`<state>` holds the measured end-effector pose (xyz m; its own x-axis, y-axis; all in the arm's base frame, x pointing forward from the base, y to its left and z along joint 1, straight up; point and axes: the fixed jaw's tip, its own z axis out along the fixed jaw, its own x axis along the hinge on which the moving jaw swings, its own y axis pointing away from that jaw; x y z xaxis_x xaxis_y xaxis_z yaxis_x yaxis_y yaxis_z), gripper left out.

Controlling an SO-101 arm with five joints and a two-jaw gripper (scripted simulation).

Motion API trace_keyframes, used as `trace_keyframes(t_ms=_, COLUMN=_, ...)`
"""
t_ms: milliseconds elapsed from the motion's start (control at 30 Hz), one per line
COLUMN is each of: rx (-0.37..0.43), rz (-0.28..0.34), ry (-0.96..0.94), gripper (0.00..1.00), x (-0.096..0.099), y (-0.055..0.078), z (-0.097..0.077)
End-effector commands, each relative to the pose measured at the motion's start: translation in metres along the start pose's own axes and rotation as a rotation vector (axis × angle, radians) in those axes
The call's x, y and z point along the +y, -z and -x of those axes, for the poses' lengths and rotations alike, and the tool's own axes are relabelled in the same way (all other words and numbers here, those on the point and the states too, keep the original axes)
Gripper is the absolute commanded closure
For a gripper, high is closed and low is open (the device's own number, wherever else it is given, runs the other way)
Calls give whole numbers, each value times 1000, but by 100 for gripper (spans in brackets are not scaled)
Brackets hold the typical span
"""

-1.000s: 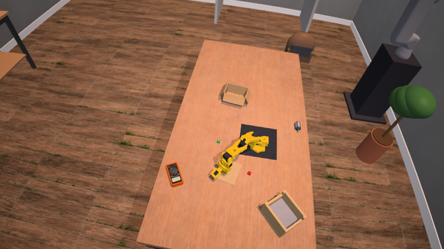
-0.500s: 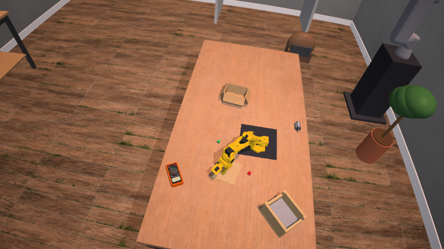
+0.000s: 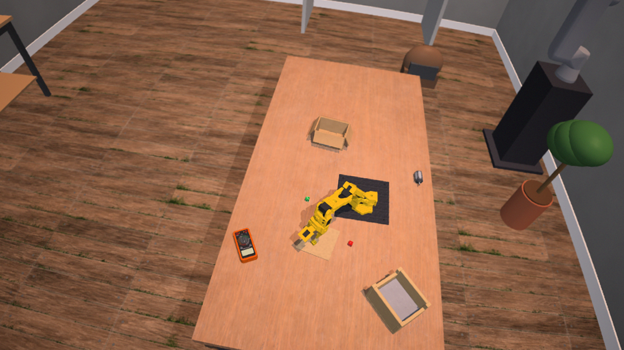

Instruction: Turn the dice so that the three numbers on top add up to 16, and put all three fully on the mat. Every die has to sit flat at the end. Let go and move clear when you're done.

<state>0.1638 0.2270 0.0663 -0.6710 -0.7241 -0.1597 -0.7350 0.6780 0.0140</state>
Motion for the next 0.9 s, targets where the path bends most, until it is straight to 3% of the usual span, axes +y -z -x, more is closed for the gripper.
trace_keyframes(t_ms=0, rx=1, rz=2, ry=-1, gripper=73, x=2, y=1, z=-2)
trace_keyframes(t_ms=567, rx=-17, rz=4, ry=-1, gripper=73, x=2, y=6, z=0)
trace_keyframes(t_ms=700, rx=-80, rz=10, ry=-1, gripper=74, x=3, y=21, z=5)
trace_keyframes(t_ms=867, rx=-217, rz=24, ry=-1, gripper=74, x=3, y=55, z=12)
